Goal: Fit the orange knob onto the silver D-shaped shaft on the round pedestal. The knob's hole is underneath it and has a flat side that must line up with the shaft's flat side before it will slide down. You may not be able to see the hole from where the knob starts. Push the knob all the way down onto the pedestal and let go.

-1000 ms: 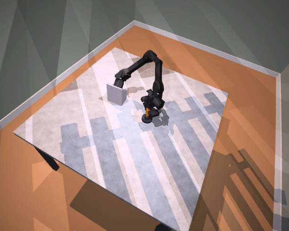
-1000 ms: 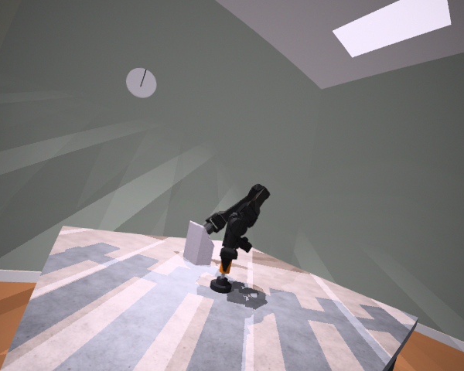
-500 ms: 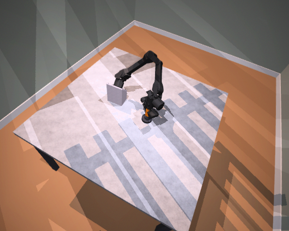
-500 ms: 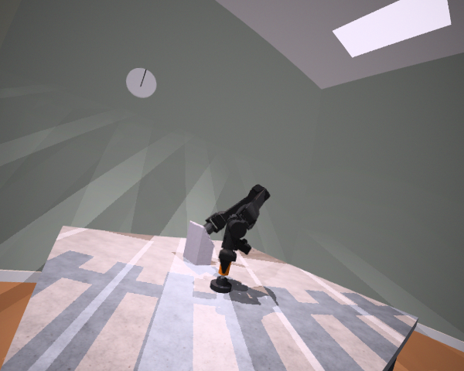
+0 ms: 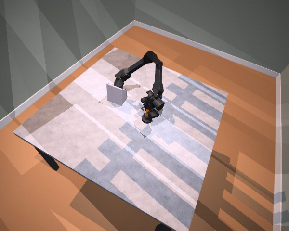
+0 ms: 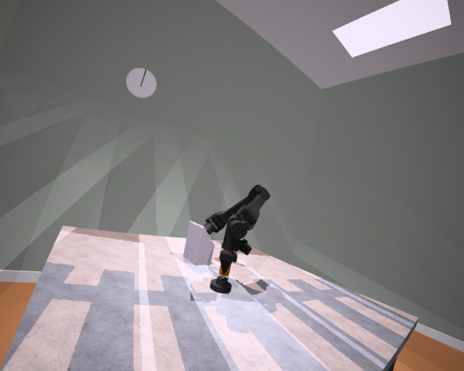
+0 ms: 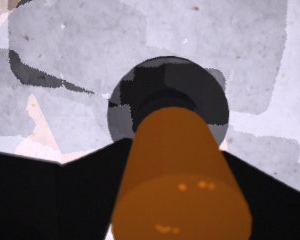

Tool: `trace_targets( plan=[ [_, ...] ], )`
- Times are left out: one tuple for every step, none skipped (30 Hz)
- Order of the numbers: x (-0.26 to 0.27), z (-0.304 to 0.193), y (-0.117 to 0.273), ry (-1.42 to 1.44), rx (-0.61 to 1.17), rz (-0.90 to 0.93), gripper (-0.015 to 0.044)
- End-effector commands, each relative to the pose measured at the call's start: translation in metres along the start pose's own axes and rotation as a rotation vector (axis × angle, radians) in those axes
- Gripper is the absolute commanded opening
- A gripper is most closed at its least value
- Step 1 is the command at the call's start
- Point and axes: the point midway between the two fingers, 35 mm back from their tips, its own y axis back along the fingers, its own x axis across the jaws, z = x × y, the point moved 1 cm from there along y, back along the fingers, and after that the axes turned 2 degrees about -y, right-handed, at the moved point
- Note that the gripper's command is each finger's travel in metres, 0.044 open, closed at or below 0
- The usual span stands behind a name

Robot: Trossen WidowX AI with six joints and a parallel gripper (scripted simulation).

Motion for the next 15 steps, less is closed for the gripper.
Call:
trace_targets(
  plan=[
    [0.0001,-0.0008,0.0025,-0.007,-0.003,-0.001,0.0000],
    [0.0003,-0.0011,0.0029,-0.007,-0.003,-0.001,0.0000],
    [0.0005,-0.0014,0.0035,-0.007,-0.003,-0.001,0.0000],
    [0.0008,-0.0017,0.0041,-0.007,-0.003,-0.001,0.0000],
    [0.0013,-0.0022,0.0046,-0.007,-0.003,-0.001,0.0000],
    [0.0014,-0.0022,0.0046,0.003,-0.003,-0.001,0.0000],
    [0.0015,-0.0024,0.0047,0.021,-0.003,-0.001,0.0000],
    [0.0016,-0.0026,0.0048,0.050,-0.003,-0.001,0.0000],
    [0.0019,-0.0029,0.0050,0.082,-0.003,-0.002,0.0000],
    [0.0022,-0.0035,0.0051,0.120,-0.003,-0.002,0.0000],
    [0.0026,-0.0042,0.0053,0.163,-0.002,-0.002,0.0000],
    [0.0028,-0.0049,0.0053,0.193,-0.002,-0.002,0.0000],
    [0.0028,-0.0052,0.0051,0.203,-0.002,-0.002,0.0000],
    [0.0026,-0.0052,0.0048,0.203,-0.002,-0.002,0.0000],
    [0.0024,-0.0050,0.0046,0.203,-0.002,-0.002,0.0000]
  ],
)
